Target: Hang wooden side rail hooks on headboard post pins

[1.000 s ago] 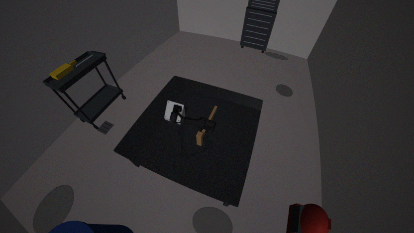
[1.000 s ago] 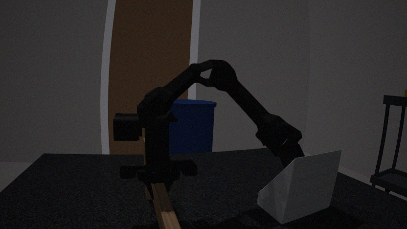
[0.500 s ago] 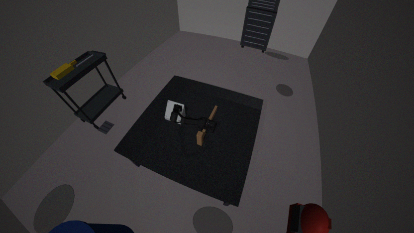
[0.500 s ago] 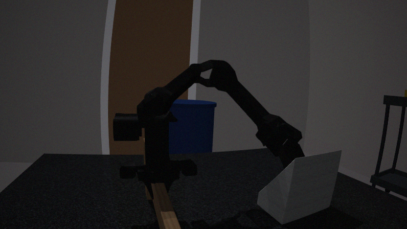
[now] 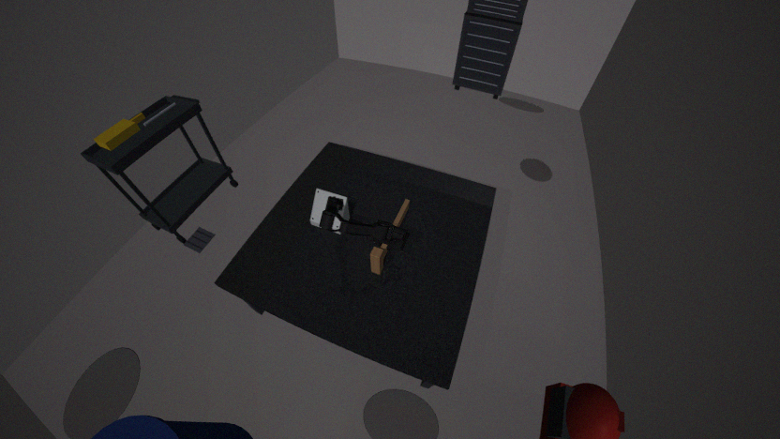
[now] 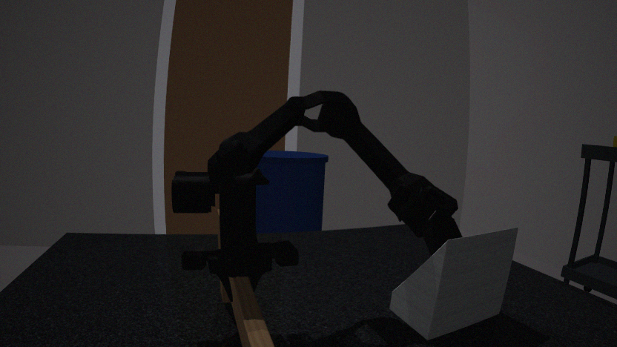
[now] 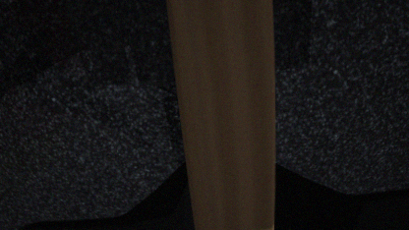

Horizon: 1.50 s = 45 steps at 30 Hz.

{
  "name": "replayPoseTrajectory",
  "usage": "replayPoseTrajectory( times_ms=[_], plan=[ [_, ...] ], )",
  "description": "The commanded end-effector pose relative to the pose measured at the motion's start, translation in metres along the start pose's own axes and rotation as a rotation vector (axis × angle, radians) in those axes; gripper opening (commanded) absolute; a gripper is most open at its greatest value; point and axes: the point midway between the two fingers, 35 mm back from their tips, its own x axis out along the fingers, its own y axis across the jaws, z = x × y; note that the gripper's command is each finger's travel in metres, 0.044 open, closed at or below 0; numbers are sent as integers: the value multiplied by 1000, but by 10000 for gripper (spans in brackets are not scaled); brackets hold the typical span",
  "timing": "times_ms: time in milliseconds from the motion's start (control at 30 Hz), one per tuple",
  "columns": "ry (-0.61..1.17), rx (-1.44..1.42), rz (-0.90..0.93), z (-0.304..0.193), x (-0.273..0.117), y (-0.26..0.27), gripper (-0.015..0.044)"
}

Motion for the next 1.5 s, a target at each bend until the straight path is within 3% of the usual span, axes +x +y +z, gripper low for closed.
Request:
replayPoseTrajectory(
  times_ms=[0,1467],
  plan=[
    [3,0,-4,-2,-1,0,0],
    [3,0,-4,-7,-1,-1,0]
  ],
)
